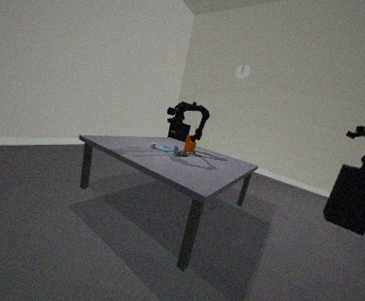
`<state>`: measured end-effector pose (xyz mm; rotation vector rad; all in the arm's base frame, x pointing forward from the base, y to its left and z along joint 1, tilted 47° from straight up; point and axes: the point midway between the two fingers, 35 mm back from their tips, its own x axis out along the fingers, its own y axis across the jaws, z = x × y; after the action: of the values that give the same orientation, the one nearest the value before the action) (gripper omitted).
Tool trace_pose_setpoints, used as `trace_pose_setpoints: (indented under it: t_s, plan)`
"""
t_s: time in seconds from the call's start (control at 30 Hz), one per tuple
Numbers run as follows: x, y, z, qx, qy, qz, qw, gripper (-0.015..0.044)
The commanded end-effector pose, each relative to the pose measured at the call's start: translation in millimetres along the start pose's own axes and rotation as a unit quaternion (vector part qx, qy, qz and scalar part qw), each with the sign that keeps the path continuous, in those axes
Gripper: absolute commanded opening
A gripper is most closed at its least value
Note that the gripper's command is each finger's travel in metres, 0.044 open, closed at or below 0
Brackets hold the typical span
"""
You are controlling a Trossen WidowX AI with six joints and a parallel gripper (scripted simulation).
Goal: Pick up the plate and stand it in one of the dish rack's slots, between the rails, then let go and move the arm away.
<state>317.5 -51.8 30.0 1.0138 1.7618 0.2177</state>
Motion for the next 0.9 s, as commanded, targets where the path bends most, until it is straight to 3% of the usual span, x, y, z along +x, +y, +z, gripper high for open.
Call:
trace_pose_setpoints:
  t_s: [0.0,0.43,0.87]
  plan:
    - [-4,12,-15,0.063,-0.004,0.002,0.998,0.0]
    - [-4,41,-65,0.275,-0.003,0.002,0.962,0.0]
    - [2,60,-114,0.478,0.001,0.003,0.878,0.0]
